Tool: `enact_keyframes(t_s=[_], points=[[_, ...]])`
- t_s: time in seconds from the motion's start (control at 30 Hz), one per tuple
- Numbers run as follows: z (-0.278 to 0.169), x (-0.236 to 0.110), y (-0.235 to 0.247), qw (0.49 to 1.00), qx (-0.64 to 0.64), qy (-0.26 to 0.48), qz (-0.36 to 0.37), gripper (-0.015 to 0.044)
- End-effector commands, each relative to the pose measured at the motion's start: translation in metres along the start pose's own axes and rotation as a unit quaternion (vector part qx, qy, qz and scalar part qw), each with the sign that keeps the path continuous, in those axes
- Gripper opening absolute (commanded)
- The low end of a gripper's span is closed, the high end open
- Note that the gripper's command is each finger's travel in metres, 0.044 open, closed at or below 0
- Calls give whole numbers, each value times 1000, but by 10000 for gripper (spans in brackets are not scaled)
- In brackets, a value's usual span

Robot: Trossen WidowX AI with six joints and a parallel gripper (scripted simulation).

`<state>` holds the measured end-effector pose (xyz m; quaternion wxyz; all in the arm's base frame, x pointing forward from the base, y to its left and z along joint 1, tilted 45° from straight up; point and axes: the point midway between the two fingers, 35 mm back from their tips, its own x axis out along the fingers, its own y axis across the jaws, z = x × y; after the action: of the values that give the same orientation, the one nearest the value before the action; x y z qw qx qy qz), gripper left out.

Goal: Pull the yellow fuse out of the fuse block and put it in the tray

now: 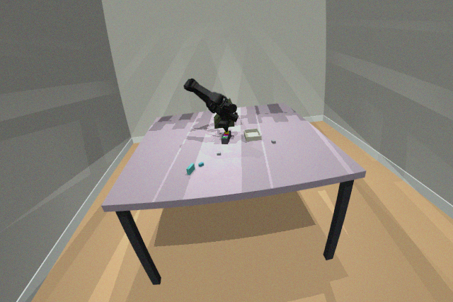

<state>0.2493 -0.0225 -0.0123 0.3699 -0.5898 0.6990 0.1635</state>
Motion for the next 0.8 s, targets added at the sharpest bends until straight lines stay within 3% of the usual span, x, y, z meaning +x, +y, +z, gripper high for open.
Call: enact_keyframes(t_s=[0.0,0.77], points=[[1,-3,-1,1000,2,-2,-1,0],[1,-14,-1,1000,1,-1,-1,0]])
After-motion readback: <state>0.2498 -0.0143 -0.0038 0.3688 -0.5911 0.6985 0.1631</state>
